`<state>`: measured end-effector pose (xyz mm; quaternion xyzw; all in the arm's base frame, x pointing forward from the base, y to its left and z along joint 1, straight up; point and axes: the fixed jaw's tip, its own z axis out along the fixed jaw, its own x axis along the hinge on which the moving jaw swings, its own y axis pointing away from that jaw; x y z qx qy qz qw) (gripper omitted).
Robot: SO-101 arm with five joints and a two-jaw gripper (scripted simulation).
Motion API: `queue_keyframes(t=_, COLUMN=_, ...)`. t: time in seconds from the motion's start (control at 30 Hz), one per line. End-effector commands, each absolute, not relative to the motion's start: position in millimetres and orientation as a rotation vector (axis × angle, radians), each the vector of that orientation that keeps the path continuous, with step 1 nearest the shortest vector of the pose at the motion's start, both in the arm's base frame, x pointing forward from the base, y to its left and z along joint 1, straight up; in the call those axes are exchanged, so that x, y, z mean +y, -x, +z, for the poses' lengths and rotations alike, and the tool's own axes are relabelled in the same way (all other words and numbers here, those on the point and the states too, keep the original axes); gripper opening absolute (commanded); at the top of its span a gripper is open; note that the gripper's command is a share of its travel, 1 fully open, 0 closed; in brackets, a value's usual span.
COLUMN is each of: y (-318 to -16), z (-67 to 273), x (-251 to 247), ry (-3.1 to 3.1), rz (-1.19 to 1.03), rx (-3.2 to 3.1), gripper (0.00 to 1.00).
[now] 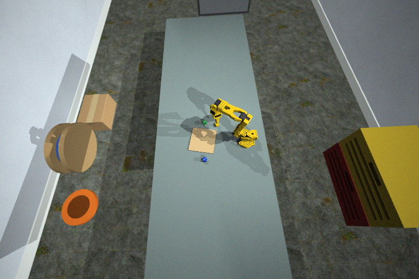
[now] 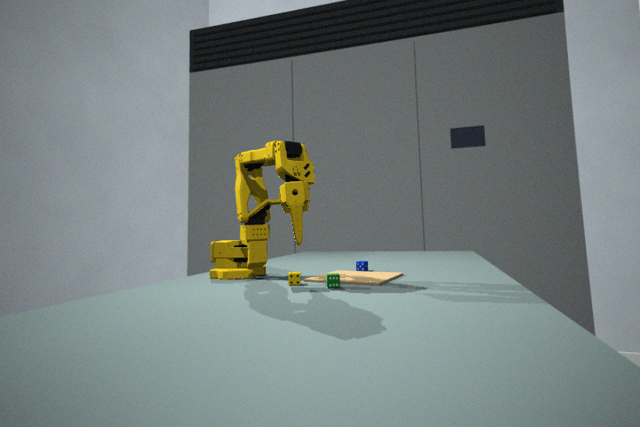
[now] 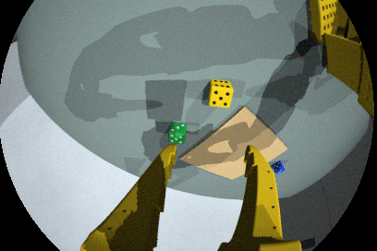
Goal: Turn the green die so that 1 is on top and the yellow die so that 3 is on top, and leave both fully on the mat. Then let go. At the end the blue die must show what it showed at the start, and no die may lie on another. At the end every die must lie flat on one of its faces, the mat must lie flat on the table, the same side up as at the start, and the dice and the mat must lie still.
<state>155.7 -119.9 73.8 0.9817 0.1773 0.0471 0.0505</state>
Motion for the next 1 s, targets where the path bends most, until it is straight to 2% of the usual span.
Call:
queue_keyframes(t=0.0, y=-155.3, z=66.9, x=-122.0, ry=-3.025, rz=0.096, rx=0.544, gripper=0.28)
queue_keyframes(t=0.97, y=-148.1, z=60.2, x=-121.4, ry=-3.071, rz=0.032, rx=0.544, gripper=0.28)
